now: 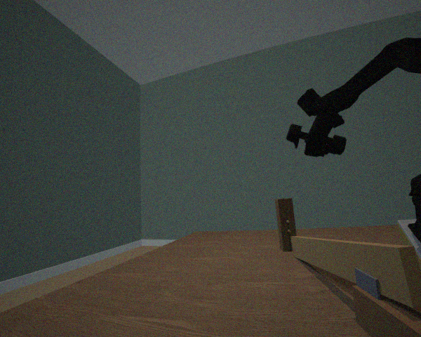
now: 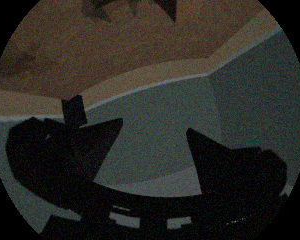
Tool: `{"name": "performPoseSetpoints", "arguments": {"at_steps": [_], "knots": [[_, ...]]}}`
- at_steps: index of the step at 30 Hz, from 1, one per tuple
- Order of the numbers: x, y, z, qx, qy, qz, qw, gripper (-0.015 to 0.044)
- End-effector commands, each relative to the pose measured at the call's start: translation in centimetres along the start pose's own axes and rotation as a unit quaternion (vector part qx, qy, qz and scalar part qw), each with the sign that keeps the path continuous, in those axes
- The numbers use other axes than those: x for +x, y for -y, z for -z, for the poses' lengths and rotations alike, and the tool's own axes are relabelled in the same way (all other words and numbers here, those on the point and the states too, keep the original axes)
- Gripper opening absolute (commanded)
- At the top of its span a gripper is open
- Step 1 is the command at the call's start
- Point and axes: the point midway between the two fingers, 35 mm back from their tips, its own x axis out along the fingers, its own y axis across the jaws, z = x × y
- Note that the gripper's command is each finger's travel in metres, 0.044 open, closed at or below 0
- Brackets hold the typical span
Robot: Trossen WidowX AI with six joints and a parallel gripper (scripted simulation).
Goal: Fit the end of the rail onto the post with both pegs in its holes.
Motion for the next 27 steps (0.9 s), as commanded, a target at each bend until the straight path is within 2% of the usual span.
{"name": "performPoseSetpoints", "arguments": {"at_steps": [1,8,16,19,27], "knots": [[0.7,0.8,-6.7,-0.063,0.124,-0.012,0.990,0.0440],[-1.5,0.5,-17.9,-0.151,0.339,-0.045,0.927,0.0440],[-7.8,-1.4,-28.0,-0.194,0.550,-0.109,0.805,0.0440],[-9.1,-1.7,-29.4,-0.195,0.579,-0.122,0.782,0.0440],[-9.4,-1.8,-29.6,-0.195,0.579,-0.122,0.782,0.0440]]}}
